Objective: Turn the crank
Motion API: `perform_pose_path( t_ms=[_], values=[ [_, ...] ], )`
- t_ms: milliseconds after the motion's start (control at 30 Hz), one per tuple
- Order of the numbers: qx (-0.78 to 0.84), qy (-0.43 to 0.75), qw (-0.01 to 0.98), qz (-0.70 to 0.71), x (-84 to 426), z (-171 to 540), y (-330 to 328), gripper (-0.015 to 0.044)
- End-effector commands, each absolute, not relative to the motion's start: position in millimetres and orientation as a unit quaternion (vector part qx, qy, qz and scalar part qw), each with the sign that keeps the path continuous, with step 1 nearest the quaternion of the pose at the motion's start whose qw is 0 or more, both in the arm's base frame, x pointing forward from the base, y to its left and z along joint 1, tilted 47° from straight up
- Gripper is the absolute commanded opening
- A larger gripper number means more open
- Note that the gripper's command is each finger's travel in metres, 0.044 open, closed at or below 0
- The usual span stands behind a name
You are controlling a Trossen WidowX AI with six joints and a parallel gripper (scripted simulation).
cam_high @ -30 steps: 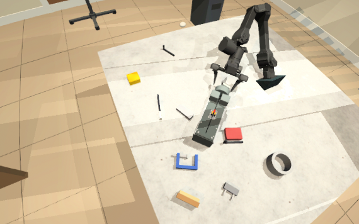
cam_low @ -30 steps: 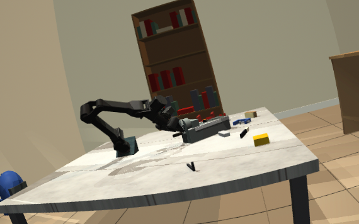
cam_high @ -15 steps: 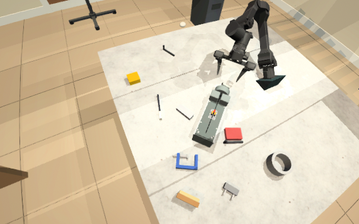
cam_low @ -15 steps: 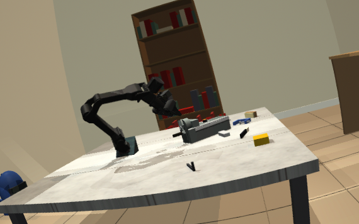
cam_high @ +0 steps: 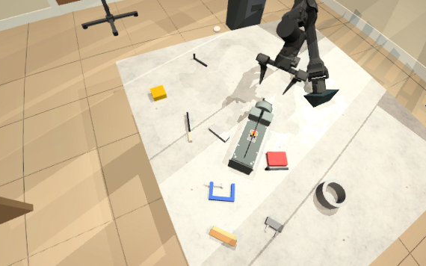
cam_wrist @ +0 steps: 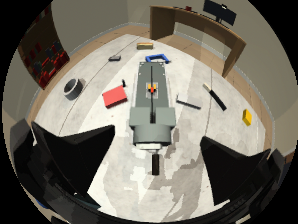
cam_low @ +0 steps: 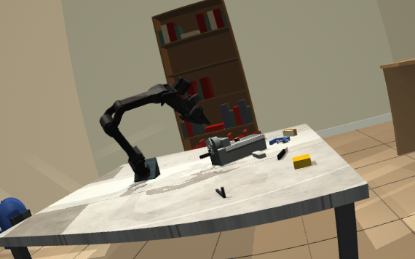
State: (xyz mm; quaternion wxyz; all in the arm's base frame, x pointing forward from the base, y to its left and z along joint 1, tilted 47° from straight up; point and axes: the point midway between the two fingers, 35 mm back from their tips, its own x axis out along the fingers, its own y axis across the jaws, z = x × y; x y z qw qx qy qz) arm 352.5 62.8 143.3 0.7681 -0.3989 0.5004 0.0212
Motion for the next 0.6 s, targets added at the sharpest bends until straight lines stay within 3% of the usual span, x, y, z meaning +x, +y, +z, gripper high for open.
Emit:
perform_pose_path(
  t_ms=[0,567],
  values=[
    [-0.382,0.498,0.778,-0.019,366,140,72,0.044],
    [-0.311,0.45,0.814,-0.197,413,93,114,0.044]
  ],
)
